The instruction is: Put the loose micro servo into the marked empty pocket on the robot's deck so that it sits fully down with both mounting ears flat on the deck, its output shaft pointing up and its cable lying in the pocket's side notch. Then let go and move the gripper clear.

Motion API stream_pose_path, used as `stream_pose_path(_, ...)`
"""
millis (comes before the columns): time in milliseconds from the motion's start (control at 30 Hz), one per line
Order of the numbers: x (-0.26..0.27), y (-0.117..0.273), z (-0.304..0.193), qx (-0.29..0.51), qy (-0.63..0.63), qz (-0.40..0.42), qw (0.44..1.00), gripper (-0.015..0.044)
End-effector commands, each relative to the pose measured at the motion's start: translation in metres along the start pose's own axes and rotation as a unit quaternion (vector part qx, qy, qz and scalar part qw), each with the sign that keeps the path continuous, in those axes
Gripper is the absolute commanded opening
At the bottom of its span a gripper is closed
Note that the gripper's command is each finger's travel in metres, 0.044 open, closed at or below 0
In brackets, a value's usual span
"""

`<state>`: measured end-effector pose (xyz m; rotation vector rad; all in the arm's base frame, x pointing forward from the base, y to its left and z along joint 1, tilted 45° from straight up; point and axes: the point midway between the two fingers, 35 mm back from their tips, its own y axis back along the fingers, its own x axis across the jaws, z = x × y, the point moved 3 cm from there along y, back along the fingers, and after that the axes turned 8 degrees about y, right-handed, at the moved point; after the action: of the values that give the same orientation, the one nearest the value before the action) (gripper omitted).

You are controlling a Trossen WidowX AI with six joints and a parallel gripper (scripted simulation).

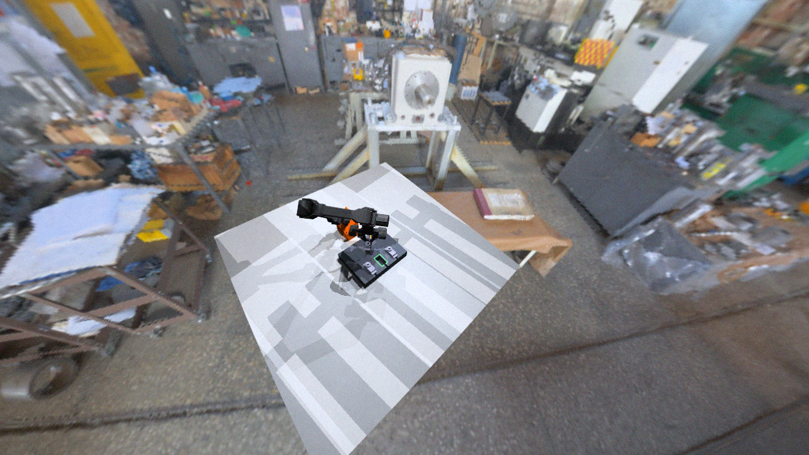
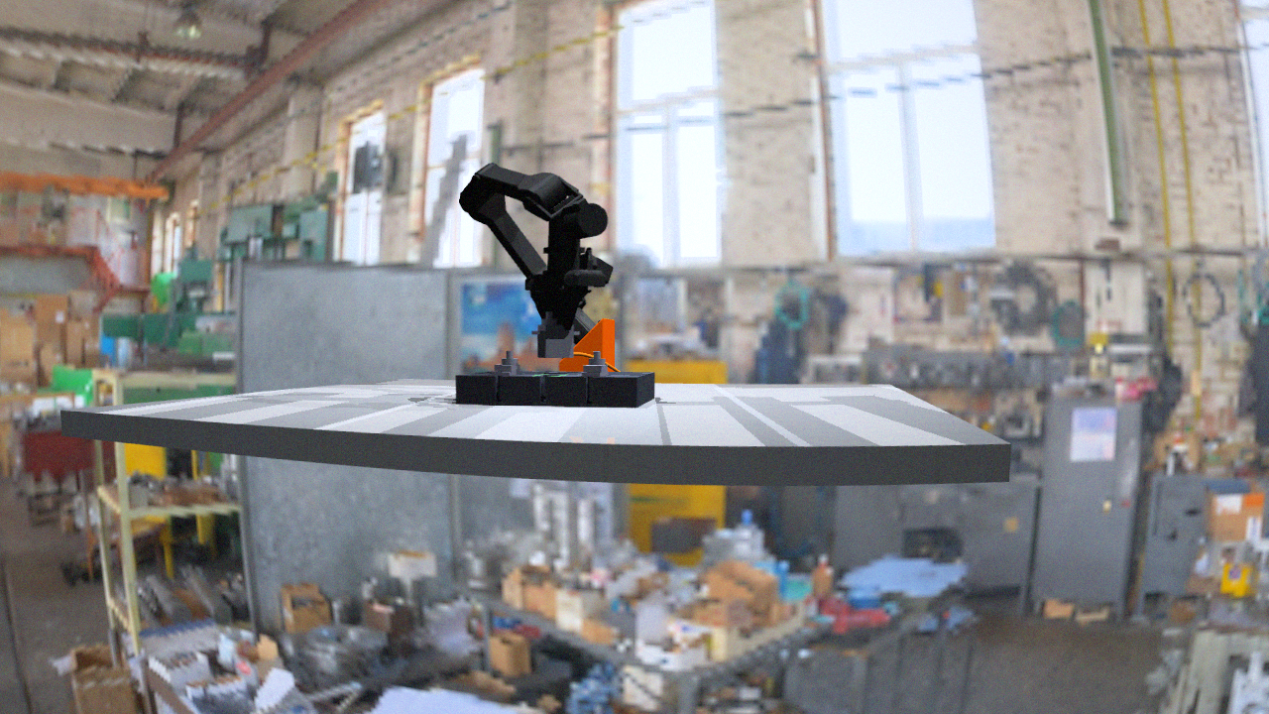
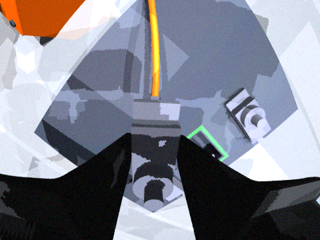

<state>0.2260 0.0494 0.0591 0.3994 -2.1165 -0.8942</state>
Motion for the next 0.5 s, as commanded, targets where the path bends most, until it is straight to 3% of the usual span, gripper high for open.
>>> stream_pose_path(0, -0.0017, 0.0014, -0.0006, -0.002, -0.073, -0.004, 0.997, 0.0)
stream_pose_path(467, -0.0017, 0.0014, -0.0007, -0.003, -0.311, -0.003, 0.951, 0.0)
